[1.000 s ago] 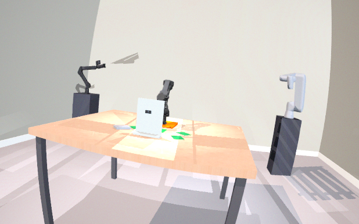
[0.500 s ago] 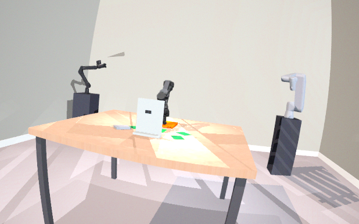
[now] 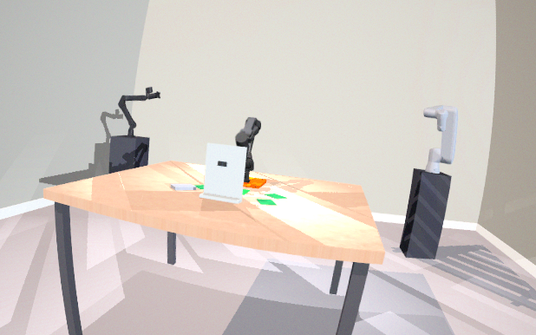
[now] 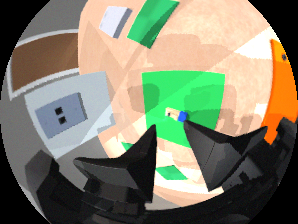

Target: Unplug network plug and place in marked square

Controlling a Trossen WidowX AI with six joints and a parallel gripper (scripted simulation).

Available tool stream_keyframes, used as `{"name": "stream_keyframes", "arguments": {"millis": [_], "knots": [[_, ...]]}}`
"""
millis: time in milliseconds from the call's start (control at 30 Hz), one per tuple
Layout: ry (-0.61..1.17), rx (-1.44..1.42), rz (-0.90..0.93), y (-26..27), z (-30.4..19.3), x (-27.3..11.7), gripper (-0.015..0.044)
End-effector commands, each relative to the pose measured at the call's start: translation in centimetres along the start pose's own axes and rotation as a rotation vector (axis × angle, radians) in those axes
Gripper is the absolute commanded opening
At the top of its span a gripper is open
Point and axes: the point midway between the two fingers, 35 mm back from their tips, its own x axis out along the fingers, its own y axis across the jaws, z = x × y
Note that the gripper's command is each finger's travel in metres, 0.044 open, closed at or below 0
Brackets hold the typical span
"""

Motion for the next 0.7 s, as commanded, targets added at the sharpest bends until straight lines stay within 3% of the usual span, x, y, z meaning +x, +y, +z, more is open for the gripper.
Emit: {"name": "stream_keyframes", "arguments": {"millis": [0, 667], "knots": [[0.004, -0.003, 0.004, 0.1, 0.0, -0.4, 0.0156], [0.004, -0.003, 0.003, 1.4, 0.0, -2.3, 0.0156]]}}
